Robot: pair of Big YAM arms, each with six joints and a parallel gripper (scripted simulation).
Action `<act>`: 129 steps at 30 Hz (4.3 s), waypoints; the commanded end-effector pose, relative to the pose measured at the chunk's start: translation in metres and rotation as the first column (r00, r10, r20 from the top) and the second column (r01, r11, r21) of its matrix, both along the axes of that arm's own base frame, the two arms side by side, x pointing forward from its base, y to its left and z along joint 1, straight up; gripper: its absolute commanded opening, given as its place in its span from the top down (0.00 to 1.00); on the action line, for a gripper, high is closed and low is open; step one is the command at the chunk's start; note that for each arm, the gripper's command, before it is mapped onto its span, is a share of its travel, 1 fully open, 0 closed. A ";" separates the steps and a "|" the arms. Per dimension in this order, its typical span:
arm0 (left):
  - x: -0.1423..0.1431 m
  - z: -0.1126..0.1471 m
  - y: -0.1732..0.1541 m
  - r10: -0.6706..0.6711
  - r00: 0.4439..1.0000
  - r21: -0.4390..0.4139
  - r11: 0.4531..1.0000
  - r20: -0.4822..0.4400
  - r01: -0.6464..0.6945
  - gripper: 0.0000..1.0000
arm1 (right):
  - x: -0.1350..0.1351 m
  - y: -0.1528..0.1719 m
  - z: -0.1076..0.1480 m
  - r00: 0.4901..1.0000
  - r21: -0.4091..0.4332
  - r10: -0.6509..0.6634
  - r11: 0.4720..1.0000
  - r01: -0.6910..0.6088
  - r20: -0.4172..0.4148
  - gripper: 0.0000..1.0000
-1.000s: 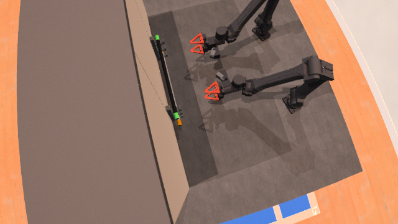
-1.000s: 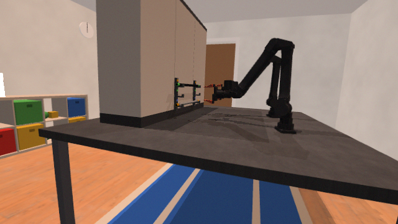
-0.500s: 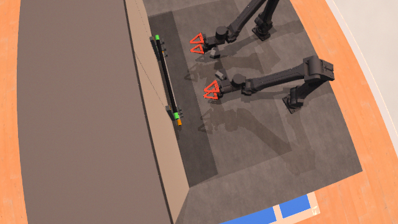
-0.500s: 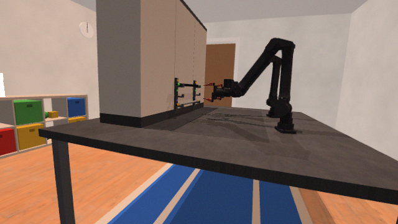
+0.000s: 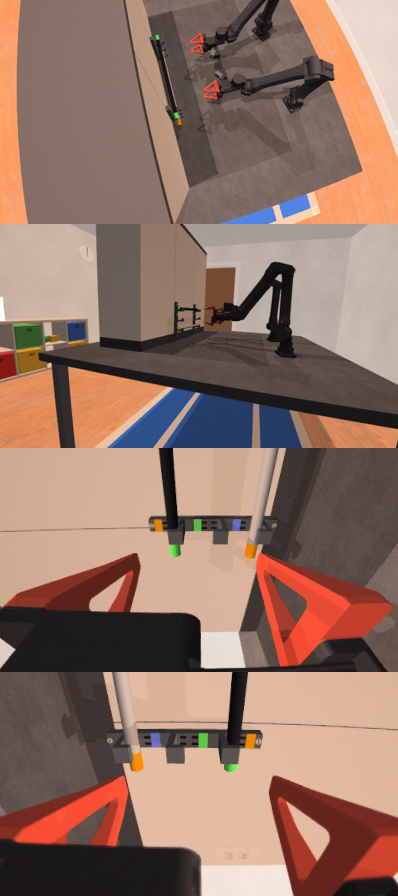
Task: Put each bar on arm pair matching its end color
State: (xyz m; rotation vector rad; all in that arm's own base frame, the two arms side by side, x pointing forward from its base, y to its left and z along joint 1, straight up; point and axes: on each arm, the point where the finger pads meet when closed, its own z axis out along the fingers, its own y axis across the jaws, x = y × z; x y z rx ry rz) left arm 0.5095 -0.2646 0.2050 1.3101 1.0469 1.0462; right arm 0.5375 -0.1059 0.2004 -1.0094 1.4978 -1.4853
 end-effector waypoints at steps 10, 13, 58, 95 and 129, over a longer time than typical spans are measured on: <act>0.010 0.049 -0.016 -0.008 0.996 -0.057 0.998 0.093 0.014 0.00 | 0.013 -0.011 0.031 0.997 -0.014 -0.018 1.000 0.019 0.073 0.00; 0.010 0.049 -0.015 -0.008 0.996 -0.057 0.998 0.094 0.014 0.00 | 0.014 -0.011 0.031 0.997 -0.014 -0.018 1.000 0.019 0.075 0.00; 0.063 0.002 -0.021 0.001 0.996 -0.055 0.998 0.086 0.004 0.00 | 0.064 -0.031 -0.014 0.997 -0.014 -0.016 1.000 0.017 0.078 0.00; 0.111 -0.040 -0.022 0.013 0.997 -0.048 0.999 0.071 -0.010 0.00 | 0.107 -0.050 -0.055 0.998 -0.011 -0.013 1.000 0.014 0.068 0.00; 0.116 -0.054 -0.022 0.013 0.997 -0.051 0.999 0.072 -0.009 0.00 | 0.106 -0.050 -0.063 0.998 -0.011 -0.013 1.000 0.013 0.067 0.00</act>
